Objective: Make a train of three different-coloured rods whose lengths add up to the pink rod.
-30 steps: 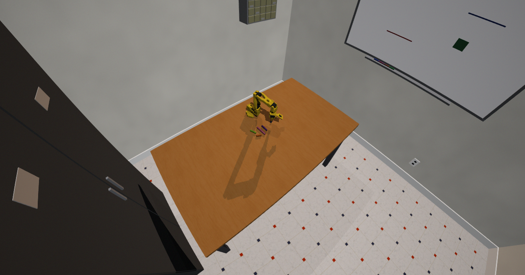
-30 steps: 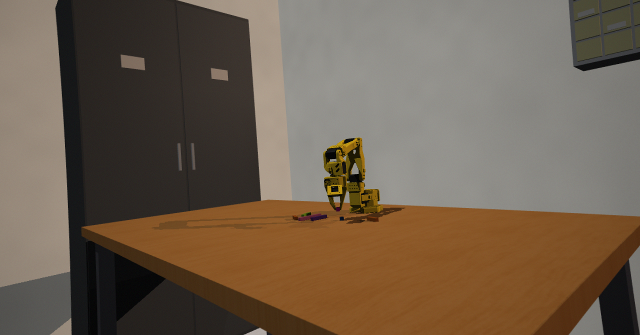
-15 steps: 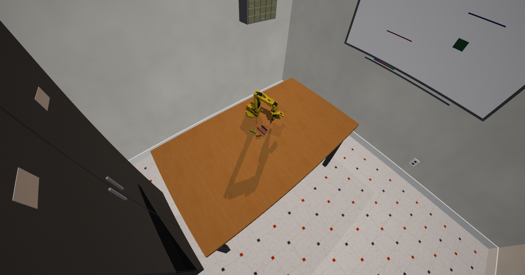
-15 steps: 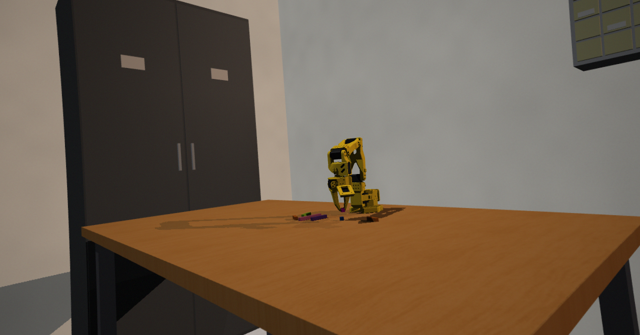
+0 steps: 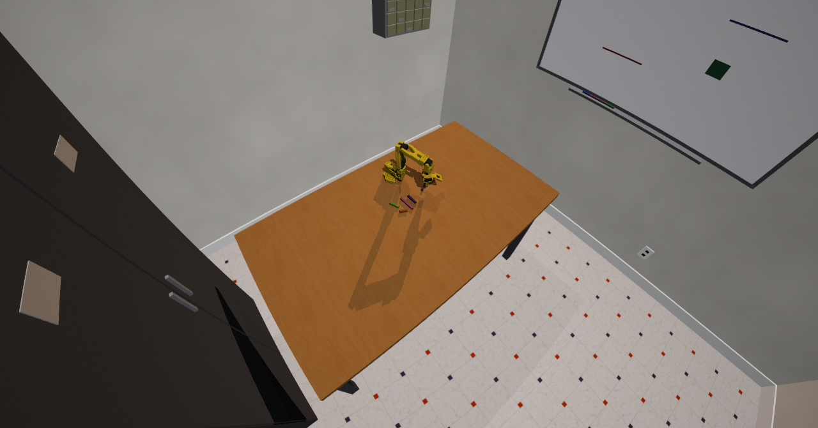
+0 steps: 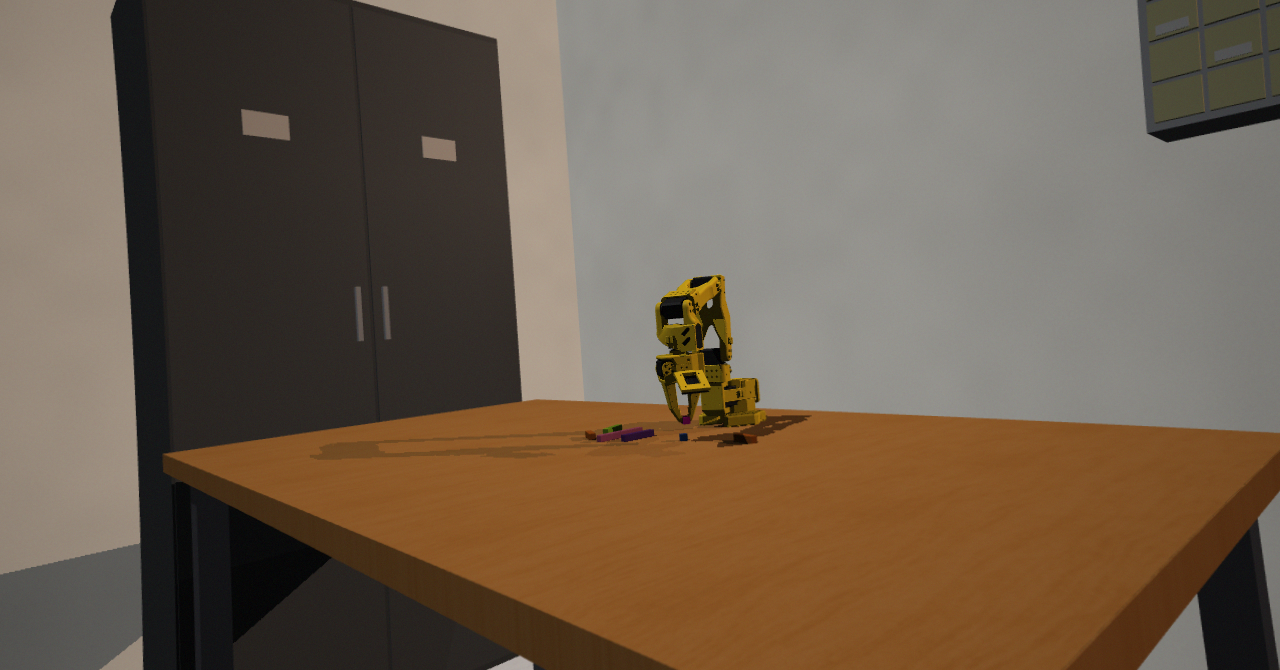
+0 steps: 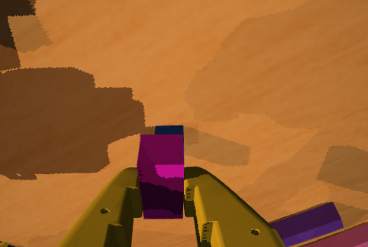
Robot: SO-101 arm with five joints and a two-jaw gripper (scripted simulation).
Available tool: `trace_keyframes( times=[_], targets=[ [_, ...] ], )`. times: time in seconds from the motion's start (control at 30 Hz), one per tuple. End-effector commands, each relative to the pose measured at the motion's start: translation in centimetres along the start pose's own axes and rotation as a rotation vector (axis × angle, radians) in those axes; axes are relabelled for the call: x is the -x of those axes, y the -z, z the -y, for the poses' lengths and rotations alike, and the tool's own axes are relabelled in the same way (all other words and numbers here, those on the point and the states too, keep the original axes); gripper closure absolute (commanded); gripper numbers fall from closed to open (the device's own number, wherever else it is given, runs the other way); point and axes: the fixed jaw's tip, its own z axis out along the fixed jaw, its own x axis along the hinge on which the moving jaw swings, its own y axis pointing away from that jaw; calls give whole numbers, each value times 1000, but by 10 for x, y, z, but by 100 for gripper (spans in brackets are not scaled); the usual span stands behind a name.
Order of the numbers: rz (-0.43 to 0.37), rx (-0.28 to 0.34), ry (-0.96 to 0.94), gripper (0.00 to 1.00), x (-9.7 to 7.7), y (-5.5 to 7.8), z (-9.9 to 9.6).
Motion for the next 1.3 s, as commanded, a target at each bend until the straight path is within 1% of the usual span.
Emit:
trace_keyframes(
  times=[0.0,0.1,0.13,0.8,1.27],
  targets=[
    [85,-63,13,100,12,14,8],
    [85,-63,13,100,12,14,8],
    [99,-74,37,100,16,17,8],
    [99,-74,37,100,16,16,8],
    [99,-74,37,100,17,5,9]
  ],
)
